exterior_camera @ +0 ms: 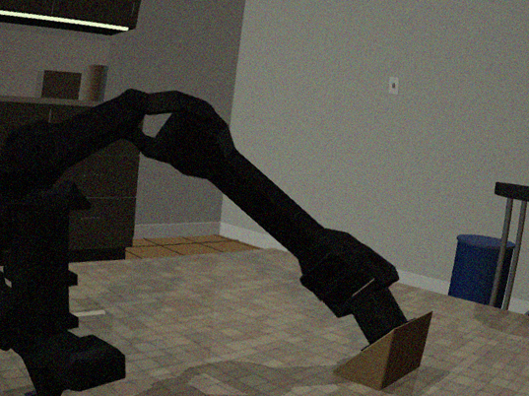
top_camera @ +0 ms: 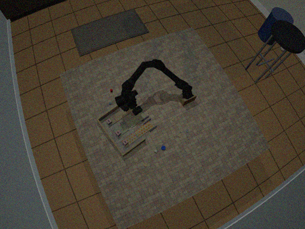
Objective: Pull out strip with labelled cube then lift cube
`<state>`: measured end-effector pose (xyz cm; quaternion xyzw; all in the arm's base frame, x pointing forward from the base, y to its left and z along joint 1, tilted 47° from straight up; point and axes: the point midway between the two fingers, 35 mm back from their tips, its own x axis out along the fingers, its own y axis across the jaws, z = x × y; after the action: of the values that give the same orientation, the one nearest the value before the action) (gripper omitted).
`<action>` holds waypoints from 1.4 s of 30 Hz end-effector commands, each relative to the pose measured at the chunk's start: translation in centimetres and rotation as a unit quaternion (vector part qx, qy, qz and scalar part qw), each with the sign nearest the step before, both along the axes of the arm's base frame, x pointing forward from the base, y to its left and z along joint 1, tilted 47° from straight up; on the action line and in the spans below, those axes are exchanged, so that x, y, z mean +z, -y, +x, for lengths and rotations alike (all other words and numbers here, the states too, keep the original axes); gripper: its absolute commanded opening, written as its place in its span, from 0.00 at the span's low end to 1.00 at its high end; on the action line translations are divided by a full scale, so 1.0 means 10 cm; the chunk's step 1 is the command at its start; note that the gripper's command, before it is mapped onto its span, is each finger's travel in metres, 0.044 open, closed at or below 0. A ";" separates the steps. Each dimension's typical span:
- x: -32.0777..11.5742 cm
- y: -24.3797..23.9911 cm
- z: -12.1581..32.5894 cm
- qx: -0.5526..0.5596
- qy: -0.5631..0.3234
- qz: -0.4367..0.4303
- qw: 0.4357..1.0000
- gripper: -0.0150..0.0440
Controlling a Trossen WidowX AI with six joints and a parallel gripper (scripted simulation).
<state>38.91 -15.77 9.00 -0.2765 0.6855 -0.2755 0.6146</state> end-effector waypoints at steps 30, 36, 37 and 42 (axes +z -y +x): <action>-0.01 0.03 -0.25 -0.001 -0.003 -0.001 1.000 0.25; 0.00 0.03 -0.34 -0.001 -0.003 -0.001 1.000 0.25; 0.00 0.03 -0.35 -0.001 -0.003 -0.001 1.000 0.25; 0.00 0.03 -0.43 -0.001 -0.004 -0.001 1.000 0.25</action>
<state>35.76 -15.70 9.35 -0.2768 0.6801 -0.2768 0.6198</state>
